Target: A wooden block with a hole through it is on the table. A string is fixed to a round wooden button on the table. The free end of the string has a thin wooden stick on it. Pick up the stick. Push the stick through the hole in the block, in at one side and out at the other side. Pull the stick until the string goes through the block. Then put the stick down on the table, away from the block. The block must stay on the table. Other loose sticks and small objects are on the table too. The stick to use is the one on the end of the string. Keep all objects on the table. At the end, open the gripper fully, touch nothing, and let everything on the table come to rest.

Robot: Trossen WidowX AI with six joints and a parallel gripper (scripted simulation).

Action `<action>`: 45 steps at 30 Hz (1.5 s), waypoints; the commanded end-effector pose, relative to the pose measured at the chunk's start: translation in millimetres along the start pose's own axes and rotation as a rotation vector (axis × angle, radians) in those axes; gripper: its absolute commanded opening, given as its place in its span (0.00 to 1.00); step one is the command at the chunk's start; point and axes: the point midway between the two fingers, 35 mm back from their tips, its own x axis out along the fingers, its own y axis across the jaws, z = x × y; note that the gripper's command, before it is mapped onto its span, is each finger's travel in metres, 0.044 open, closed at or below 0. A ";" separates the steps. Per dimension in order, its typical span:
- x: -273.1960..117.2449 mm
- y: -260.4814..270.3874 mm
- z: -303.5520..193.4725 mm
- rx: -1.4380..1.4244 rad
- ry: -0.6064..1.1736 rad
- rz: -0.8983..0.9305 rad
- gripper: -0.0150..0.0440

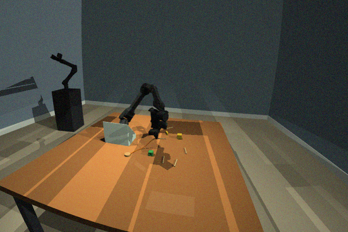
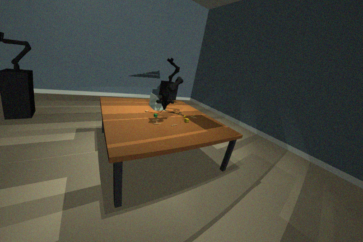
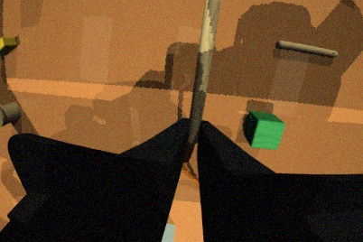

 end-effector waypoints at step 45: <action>-40.9 -27.9 -44.5 0.003 -0.148 -0.001 0.25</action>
